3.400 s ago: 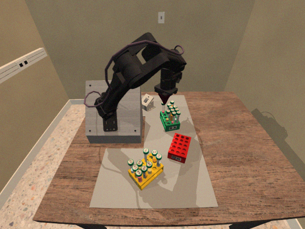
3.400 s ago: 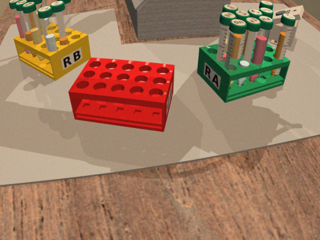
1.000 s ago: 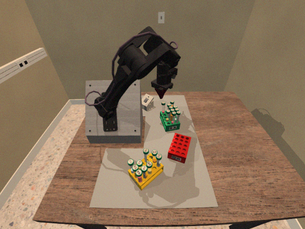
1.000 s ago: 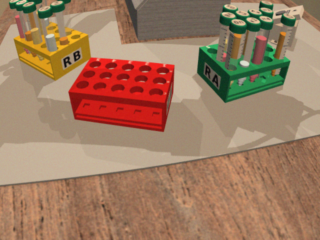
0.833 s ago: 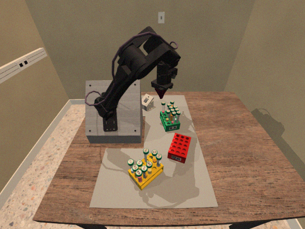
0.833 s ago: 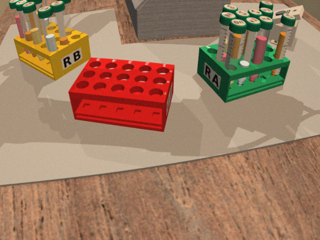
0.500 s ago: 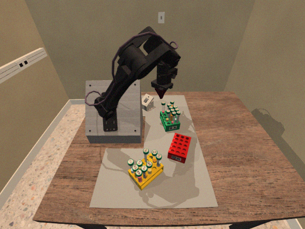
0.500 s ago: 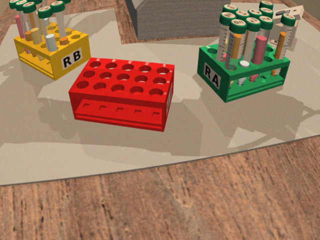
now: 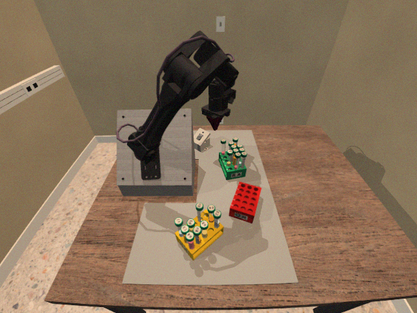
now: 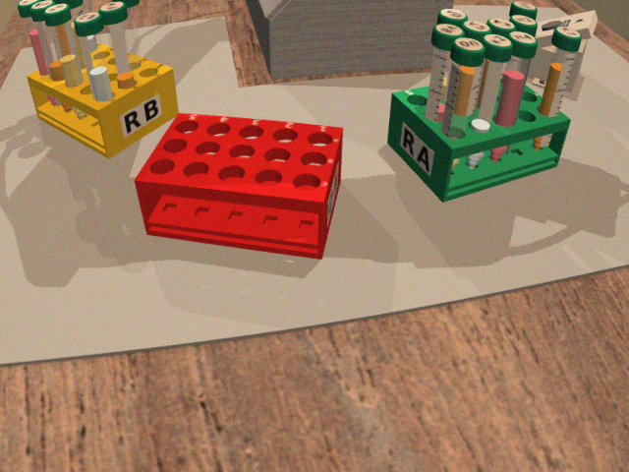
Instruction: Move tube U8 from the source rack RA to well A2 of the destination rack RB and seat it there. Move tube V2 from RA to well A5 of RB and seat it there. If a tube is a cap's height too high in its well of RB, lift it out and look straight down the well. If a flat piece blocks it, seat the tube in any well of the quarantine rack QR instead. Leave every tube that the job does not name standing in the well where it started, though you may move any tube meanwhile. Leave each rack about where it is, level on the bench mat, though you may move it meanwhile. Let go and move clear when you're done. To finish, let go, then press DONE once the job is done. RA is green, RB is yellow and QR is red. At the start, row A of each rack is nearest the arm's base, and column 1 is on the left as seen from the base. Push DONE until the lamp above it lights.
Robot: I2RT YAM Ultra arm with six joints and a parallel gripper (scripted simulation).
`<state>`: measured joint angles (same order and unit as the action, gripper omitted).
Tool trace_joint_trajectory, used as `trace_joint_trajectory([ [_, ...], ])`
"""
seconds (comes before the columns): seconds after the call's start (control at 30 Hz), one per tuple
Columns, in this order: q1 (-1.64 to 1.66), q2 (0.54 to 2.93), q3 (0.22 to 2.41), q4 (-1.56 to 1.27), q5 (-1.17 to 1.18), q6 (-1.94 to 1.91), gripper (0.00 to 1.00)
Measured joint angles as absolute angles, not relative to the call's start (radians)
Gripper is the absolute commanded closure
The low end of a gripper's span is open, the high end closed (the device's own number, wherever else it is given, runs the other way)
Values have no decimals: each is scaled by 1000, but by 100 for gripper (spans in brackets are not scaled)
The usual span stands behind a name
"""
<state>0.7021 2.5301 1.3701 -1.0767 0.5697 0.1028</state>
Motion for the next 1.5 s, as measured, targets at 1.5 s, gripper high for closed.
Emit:
trace_joint_trajectory([
  [1.5,738,2569,1396,-1075,540,159,100],
])
